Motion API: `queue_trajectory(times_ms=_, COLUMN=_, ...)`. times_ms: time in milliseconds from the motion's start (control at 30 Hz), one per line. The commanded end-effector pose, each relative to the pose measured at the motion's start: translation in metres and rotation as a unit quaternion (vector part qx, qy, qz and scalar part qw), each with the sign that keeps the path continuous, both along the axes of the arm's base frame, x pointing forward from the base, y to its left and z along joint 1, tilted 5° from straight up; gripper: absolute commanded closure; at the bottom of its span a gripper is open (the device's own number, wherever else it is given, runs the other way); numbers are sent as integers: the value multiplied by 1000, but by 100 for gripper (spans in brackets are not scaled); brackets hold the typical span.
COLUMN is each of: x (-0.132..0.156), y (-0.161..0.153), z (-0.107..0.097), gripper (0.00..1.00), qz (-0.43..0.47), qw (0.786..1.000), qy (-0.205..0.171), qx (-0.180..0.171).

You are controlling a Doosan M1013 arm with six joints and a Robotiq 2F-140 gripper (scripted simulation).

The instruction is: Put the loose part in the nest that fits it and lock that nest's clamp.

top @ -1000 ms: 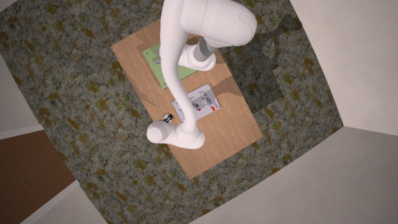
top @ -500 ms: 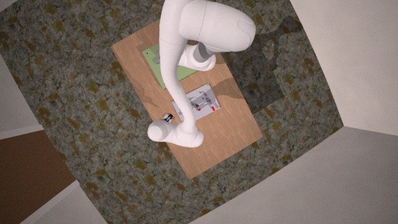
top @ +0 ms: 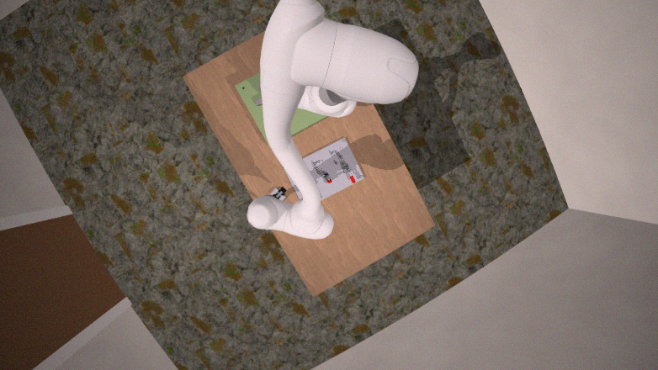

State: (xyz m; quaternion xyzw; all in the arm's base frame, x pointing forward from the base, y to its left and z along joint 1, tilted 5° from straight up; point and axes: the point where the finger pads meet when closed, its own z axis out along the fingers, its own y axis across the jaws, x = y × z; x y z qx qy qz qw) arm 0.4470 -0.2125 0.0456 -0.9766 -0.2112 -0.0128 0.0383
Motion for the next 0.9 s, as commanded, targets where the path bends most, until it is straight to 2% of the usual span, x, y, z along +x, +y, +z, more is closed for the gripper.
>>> queue_trajectory(times_ms=0, x=1, y=5, z=-22, gripper=38, qz=3, qw=1000, qy=0, qx=2)
queue_trajectory(times_ms=133, x=1, y=6, z=-35, gripper=38, qz=3, qw=1000, qy=0, qx=2)
queue_trajectory(times_ms=467, x=1, y=8, z=-51, gripper=38, qz=3, qw=1000, qy=0, qx=2)
queue_trajectory(times_ms=867, x=1, y=8, z=-55, gripper=38, qz=3, qw=1000, qy=0, qx=2)
